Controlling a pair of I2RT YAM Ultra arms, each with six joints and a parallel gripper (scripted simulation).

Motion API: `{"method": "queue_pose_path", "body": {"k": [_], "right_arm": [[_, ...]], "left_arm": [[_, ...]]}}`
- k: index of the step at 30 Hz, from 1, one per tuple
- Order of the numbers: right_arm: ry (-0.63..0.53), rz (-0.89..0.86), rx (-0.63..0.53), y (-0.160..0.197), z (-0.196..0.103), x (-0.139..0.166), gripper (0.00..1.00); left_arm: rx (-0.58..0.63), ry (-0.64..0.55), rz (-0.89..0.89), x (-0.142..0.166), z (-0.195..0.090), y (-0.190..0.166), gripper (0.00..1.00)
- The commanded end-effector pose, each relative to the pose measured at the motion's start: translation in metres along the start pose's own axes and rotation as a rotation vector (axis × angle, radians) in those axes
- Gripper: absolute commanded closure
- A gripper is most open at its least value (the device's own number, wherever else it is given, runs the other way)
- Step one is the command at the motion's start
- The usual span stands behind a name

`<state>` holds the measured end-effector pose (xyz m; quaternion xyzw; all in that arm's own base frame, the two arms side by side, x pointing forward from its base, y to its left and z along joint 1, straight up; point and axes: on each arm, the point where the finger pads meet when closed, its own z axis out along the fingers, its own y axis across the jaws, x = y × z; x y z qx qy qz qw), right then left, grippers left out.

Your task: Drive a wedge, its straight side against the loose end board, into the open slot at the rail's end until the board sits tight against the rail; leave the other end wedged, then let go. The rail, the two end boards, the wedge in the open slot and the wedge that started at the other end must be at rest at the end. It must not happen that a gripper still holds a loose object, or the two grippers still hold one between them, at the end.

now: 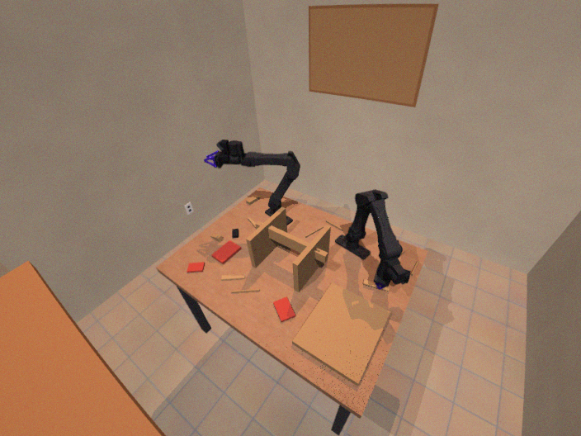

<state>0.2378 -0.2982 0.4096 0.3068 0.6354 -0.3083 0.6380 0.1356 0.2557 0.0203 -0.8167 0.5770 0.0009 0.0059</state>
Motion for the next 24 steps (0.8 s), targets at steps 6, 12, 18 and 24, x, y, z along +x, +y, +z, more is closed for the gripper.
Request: {"method": "queue_pose_path", "body": {"k": [6,12,18,24], "right_arm": [[-0.095,0.004,0.002,0.000,-0.011,-0.038,0.61],[-0.095,0.004,0.002,0.000,-0.011,-0.038,0.61],[-0.095,0.004,0.002,0.000,-0.011,-0.038,0.61],[-0.095,0.004,0.002,0.000,-0.011,-0.038,0.61]], "left_arm": [[0.027,-0.035,0.031,-0.004,-0.027,-0.009,0.98],[0.028,-0.036,0.031,-0.006,-0.038,-0.008,0.98],[0.029,-0.036,0.040,-0.006,-0.049,-0.008,0.98],[0.023,-0.030,0.037,-0.007,-0.053,-0.007,0.98]]}}
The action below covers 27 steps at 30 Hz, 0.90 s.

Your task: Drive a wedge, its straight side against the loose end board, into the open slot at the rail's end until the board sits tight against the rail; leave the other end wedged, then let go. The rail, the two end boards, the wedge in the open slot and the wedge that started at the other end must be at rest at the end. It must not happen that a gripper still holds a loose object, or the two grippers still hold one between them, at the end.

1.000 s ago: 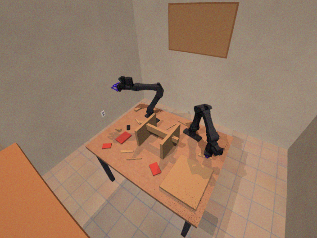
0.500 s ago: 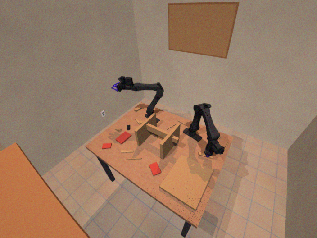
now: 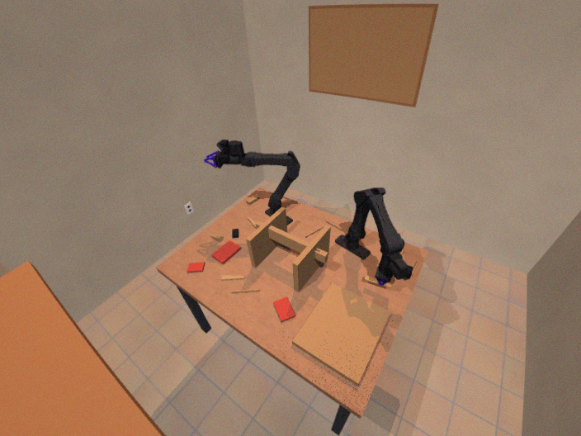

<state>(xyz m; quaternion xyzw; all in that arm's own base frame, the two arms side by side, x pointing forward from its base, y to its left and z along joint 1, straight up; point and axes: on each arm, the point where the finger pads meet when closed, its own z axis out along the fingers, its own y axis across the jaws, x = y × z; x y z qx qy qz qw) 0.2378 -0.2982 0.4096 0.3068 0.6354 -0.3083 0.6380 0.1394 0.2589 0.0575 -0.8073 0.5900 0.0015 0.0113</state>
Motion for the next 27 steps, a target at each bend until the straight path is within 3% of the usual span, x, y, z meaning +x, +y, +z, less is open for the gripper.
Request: {"method": "queue_pose_path", "body": {"k": [1,18,19,27], "right_arm": [[-0.095,0.004,0.002,0.000,-0.011,-0.038,0.61],[-0.095,0.004,0.002,0.000,-0.011,-0.038,0.61],[-0.095,0.004,0.002,0.000,-0.011,-0.038,0.61],[-0.095,0.004,0.002,0.000,-0.011,-0.038,0.61]], "left_arm": [[0.024,-0.033,-0.003,-0.008,-0.022,0.000,0.98],[0.014,-0.017,0.019,-0.006,-0.026,-0.005,0.98],[0.066,-0.075,0.035,-0.007,-0.038,-0.020,0.98],[0.098,-0.271,0.101,-0.003,-0.049,-0.063,0.98]]}}
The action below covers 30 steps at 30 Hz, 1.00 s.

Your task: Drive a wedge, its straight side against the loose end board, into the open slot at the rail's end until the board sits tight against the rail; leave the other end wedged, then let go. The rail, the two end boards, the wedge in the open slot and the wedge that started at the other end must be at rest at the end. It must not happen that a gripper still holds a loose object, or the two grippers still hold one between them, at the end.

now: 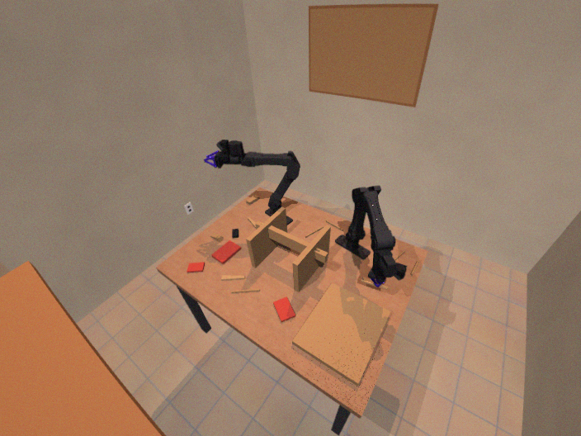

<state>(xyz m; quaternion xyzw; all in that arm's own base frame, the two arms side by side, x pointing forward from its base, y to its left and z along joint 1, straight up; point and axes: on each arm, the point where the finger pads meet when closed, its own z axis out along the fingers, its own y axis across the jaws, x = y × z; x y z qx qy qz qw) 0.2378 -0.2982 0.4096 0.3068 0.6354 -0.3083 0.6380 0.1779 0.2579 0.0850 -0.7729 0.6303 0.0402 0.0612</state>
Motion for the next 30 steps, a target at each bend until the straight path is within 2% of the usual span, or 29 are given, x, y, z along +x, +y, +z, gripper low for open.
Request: {"method": "queue_pose_path", "body": {"k": [1,4,6,7,8,16,21,23,24,26,30], "right_arm": [[-0.095,0.004,0.002,0.000,-0.011,-0.038,0.61],[-0.095,0.004,0.002,0.000,-0.011,-0.038,0.61],[-0.095,0.004,0.002,0.000,-0.011,-0.038,0.61],[-0.095,0.004,0.002,0.000,-0.011,-0.038,0.61],[-0.095,0.004,0.002,0.000,-0.011,-0.038,0.61],[-0.095,0.004,0.002,0.000,-0.011,-0.038,0.61],[-0.095,0.004,0.002,0.000,-0.011,-0.038,0.61],[-0.095,0.004,0.002,0.000,-0.011,-0.038,0.61],[-0.095,0.004,0.002,0.000,-0.011,-0.038,0.61],[-0.095,0.004,0.002,0.000,-0.011,-0.038,0.61],[-0.095,0.004,0.002,0.000,-0.011,-0.038,0.61]], "left_arm": [[0.050,-0.164,0.011,-0.015,-0.016,-0.028,0.98],[0.112,-0.241,0.042,-0.013,-0.035,-0.054,0.98],[0.112,-0.241,0.042,-0.013,-0.035,-0.054,0.98],[0.089,-0.235,0.058,-0.006,-0.025,-0.054,0.98],[0.142,-0.276,0.063,-0.007,-0.043,-0.067,0.98],[0.248,-0.386,0.138,0.024,-0.067,-0.111,0.98],[0.348,-0.453,0.162,0.044,-0.093,-0.138,0.98],[0.348,-0.453,0.162,0.044,-0.093,-0.138,0.98],[0.331,-0.451,0.176,0.050,-0.084,-0.139,0.98],[0.403,-0.479,0.179,0.058,-0.107,-0.147,0.98],[0.479,-0.511,0.191,0.078,-0.125,-0.164,0.98]]}}
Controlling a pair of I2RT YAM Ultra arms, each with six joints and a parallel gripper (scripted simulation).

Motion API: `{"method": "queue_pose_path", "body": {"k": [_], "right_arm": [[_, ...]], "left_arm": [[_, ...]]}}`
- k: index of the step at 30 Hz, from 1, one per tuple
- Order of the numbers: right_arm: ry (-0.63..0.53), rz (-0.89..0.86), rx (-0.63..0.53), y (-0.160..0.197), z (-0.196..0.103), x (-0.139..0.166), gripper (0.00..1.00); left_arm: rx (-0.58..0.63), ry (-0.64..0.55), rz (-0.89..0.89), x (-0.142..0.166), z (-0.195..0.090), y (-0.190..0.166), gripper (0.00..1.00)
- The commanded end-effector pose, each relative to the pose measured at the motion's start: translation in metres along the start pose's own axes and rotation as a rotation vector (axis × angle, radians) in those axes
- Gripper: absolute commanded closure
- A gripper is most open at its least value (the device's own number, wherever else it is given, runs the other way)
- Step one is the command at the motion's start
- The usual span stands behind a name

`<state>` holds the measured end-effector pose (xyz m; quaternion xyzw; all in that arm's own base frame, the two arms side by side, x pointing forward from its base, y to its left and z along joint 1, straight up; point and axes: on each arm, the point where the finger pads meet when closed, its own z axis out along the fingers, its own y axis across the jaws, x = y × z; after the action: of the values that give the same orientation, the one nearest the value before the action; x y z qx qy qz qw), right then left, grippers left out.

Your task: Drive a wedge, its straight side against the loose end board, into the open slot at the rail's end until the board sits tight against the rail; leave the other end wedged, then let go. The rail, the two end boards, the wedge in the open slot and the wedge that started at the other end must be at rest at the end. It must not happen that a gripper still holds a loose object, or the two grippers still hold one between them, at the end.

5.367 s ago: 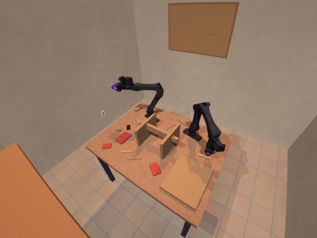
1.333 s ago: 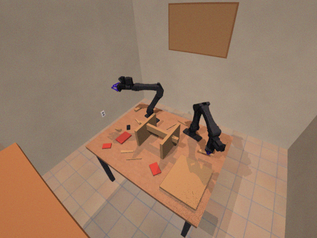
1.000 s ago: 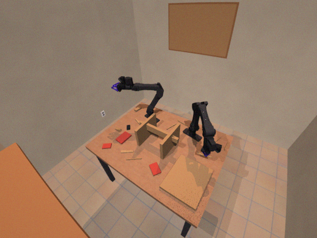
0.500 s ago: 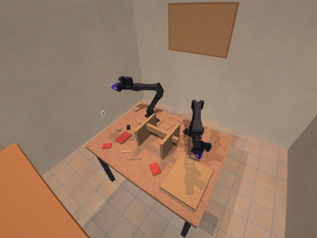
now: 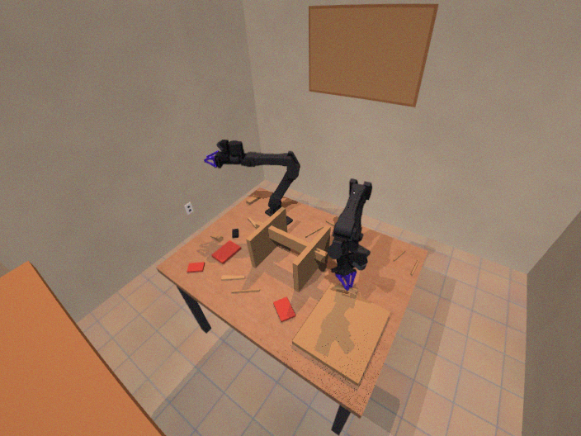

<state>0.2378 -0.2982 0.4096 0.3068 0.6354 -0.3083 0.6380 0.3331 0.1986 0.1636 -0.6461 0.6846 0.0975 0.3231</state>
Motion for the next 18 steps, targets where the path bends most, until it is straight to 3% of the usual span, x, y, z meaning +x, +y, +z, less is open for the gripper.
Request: {"method": "queue_pose_path", "body": {"k": [1,8,11,14,18], "right_arm": [[-0.095,0.004,0.002,0.000,-0.011,-0.038,0.61],[-0.095,0.004,0.002,0.000,-0.011,-0.038,0.61],[-0.095,0.004,0.002,0.000,-0.011,-0.038,0.61],[-0.095,0.004,0.002,0.000,-0.011,-0.038,0.61],[-0.095,0.004,0.002,0.000,-0.011,-0.038,0.61]], "left_arm": [[0.116,-0.111,-0.046,-0.018,-0.031,-0.036,0.98],[0.244,-0.166,-0.057,-0.003,-0.065,-0.073,0.98],[0.230,-0.161,-0.039,0.007,-0.058,-0.075,0.98],[0.320,-0.184,-0.067,0.007,-0.088,-0.090,0.98],[0.389,-0.197,-0.080,0.020,-0.108,-0.108,0.98]]}}
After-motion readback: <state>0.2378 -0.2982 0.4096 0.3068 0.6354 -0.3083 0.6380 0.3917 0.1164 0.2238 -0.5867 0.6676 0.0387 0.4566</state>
